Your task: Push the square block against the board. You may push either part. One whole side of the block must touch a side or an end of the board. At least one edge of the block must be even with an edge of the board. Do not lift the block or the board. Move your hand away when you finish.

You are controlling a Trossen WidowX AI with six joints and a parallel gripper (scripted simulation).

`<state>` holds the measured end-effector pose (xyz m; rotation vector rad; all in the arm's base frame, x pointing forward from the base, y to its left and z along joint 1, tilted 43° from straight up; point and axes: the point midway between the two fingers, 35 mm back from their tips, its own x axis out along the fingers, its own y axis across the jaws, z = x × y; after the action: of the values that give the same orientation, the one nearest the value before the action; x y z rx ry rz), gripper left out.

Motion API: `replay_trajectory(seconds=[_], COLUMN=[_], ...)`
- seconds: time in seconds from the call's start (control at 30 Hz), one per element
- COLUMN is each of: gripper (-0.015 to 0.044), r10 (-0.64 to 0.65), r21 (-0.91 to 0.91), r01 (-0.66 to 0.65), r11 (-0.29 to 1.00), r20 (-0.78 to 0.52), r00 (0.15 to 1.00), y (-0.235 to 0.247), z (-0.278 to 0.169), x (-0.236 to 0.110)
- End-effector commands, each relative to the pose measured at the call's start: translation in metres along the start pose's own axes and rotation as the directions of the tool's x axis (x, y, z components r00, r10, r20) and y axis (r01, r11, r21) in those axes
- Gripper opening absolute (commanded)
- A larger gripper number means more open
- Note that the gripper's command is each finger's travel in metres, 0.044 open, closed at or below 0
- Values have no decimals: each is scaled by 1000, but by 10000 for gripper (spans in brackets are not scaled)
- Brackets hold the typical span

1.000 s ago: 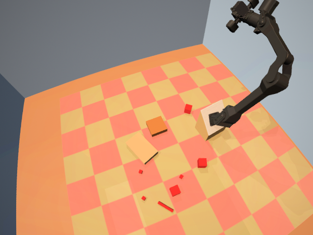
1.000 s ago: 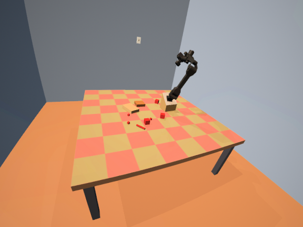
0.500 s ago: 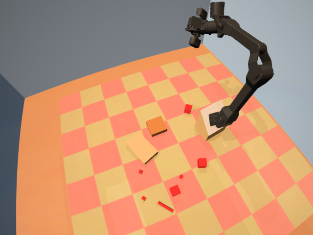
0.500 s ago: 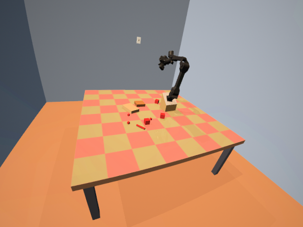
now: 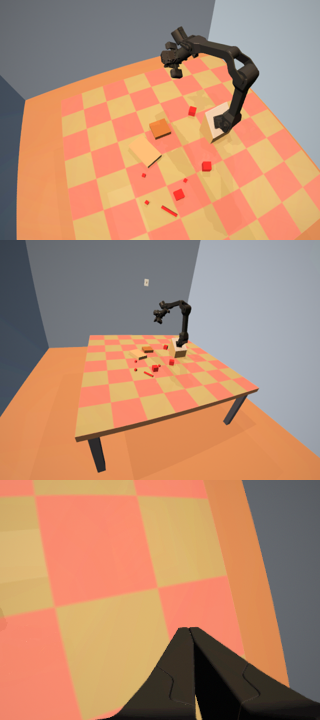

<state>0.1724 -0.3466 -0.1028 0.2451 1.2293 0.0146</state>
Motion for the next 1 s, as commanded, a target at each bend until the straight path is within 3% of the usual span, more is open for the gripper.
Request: replay_trajectory(seconds=[0.0,0.27,0.57,0.73,0.87,0.97], gripper=[0,0,0,0,0,0], r10=[112,321,474,482,484,485], r21=[-11,-22,23,29,30,30], r01=[-113,-333,-516,-526,-528,-529], r11=[994,943,857,850,848,848], r20=[-51,-213,-430,-447,-446,-446], r00=[992,923,768,754,753,752], y=[41,136,233,241,266,268], z=[6,4,-27,-32,-54,-56], x=[27,71,92,95,132,134])
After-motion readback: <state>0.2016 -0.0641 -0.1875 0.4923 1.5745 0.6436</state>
